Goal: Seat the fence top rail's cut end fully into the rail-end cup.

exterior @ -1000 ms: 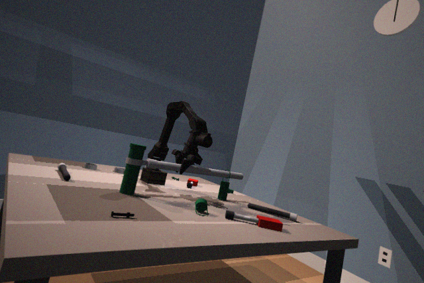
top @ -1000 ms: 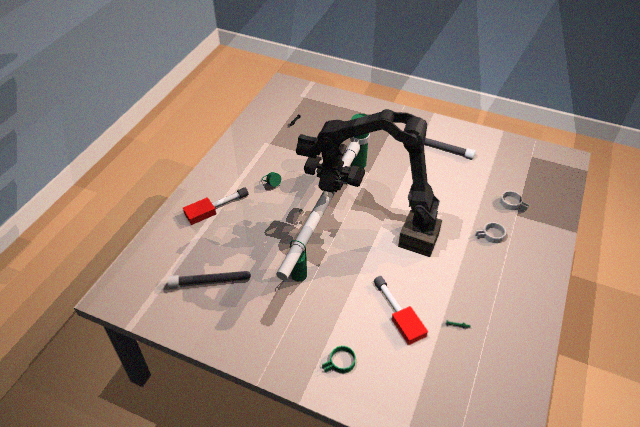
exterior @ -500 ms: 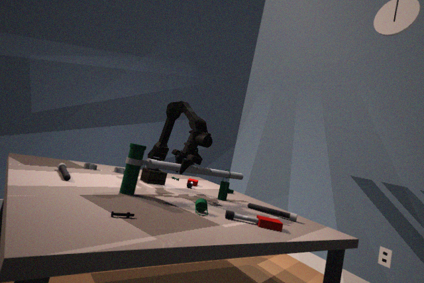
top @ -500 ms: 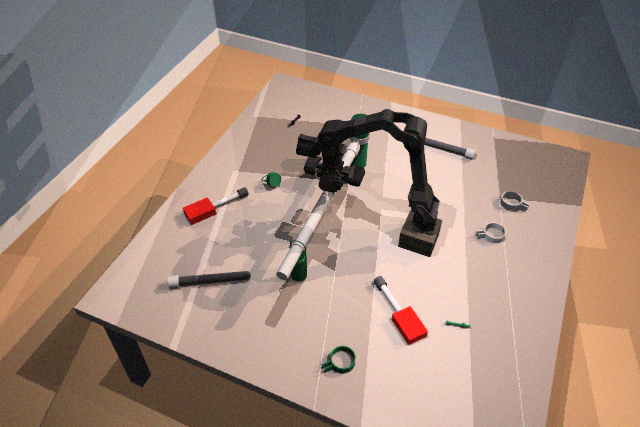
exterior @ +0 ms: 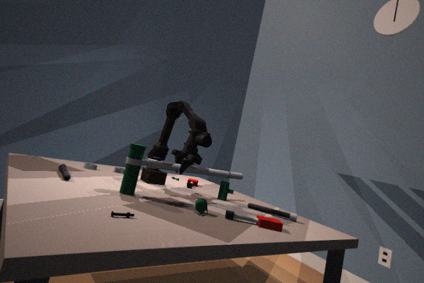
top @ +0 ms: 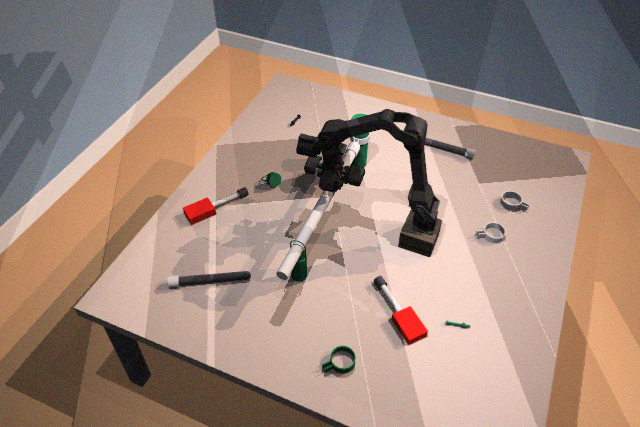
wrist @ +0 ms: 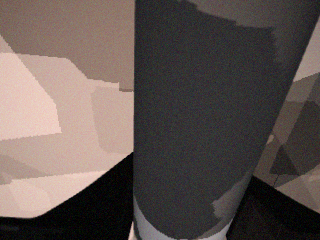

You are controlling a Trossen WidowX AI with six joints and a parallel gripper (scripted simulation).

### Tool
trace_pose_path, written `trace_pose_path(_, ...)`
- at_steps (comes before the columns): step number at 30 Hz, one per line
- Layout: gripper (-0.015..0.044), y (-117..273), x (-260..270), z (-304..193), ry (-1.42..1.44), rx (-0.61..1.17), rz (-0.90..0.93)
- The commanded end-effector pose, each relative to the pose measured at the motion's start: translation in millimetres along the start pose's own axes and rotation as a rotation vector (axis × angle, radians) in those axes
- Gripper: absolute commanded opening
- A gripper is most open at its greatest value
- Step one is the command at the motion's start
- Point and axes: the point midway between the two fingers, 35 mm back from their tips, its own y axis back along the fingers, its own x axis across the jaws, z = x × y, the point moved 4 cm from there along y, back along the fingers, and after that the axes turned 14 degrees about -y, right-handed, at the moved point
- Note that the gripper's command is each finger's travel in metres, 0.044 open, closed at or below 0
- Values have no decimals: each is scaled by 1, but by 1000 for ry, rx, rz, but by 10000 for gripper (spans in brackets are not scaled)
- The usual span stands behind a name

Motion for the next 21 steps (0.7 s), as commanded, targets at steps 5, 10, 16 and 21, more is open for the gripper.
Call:
trace_pose_path(5,0,0,-2,-5,0,6,-4)
trace_pose_path(10,0,-1,-2,-6,0,6,-4)
trace_pose_path(16,0,-1,-3,-9,0,6,-4)
trace_pose_path(21,0,-1,-3,-10,0,7,-4)
